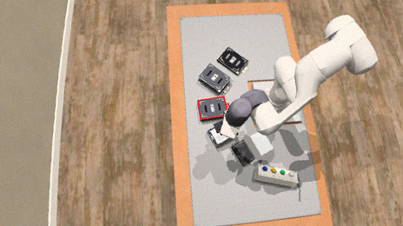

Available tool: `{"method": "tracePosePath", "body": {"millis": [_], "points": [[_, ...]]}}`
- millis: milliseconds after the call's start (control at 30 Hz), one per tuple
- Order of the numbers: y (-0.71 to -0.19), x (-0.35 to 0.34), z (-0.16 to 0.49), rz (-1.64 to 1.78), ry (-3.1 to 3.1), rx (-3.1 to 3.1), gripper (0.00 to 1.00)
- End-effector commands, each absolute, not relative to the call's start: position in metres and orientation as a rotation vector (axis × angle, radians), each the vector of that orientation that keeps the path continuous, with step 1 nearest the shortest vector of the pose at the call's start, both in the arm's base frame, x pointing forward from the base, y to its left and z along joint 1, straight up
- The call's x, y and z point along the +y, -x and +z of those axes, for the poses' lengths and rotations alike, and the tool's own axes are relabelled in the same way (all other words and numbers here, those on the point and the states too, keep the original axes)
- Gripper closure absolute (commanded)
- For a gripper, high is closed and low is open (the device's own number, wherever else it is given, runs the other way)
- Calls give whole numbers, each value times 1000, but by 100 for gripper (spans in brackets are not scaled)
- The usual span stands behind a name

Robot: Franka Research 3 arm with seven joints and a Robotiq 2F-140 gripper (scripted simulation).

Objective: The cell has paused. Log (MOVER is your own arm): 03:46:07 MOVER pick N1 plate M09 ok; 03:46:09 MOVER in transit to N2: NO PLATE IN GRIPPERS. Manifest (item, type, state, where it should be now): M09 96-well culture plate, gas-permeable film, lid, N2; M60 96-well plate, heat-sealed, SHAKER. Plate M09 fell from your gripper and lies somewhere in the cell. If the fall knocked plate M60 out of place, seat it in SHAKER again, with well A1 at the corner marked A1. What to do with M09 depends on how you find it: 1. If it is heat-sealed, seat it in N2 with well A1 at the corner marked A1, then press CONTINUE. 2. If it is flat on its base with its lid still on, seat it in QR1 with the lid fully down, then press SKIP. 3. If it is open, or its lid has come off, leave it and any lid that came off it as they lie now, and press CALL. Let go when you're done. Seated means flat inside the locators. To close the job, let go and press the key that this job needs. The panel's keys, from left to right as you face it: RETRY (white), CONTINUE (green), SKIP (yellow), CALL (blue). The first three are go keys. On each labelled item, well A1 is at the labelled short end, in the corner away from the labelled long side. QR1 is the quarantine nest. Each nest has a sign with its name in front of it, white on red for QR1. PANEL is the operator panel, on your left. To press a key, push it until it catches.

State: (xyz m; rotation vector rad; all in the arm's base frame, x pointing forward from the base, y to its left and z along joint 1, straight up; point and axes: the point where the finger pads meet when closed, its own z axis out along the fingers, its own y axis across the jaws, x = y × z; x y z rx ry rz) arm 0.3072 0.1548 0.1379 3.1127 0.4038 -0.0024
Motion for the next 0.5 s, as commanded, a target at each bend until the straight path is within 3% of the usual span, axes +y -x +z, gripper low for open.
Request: {"method": "tracePosePath", "body": {"millis": [0,233,267,467], "points": [[-311,154,139,9,-3084,634,90],[-311,154,139,9,-3084,634,90],[-311,154,139,9,-3084,634,30],[-311,154,139,9,-3084,634,30]]}}
